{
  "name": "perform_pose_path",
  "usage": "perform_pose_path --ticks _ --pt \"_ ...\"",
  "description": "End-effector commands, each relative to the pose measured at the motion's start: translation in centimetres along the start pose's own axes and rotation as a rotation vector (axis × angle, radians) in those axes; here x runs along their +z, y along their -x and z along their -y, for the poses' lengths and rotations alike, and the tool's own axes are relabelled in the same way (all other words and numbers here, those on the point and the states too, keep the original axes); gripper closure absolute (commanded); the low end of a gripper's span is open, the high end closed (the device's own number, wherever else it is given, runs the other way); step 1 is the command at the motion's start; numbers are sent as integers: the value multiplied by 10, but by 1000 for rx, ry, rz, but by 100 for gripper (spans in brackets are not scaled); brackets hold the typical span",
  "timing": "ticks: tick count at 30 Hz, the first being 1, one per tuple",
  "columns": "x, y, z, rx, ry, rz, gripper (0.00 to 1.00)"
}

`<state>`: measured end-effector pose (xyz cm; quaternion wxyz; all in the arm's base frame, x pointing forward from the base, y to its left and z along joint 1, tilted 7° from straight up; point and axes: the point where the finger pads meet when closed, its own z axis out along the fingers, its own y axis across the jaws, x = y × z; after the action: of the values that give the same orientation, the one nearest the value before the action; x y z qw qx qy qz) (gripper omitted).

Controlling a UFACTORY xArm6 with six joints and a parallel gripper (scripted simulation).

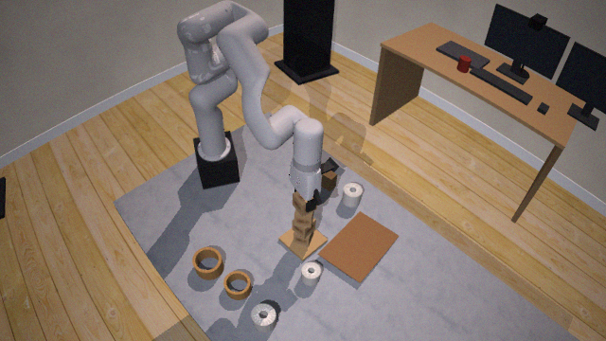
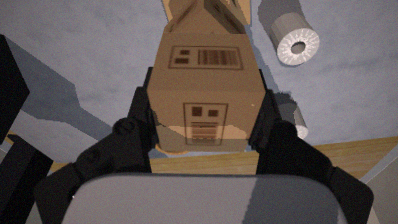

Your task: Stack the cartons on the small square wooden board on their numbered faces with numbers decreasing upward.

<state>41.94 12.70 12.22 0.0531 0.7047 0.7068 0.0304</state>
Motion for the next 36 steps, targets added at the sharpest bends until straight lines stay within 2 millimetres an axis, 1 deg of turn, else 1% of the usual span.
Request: perform_pose_path --ticks 1,5,18,19,36 --pt "6 -1 -1 0 3 -1 100" --pt "9 -1 -1 0 3 -1 100" --pt "9 -1 -1 0 3 -1 100" --pt "9 -1 -1 0 3 -1 0" --pt "9 -1 -1 0 3 -1 0"
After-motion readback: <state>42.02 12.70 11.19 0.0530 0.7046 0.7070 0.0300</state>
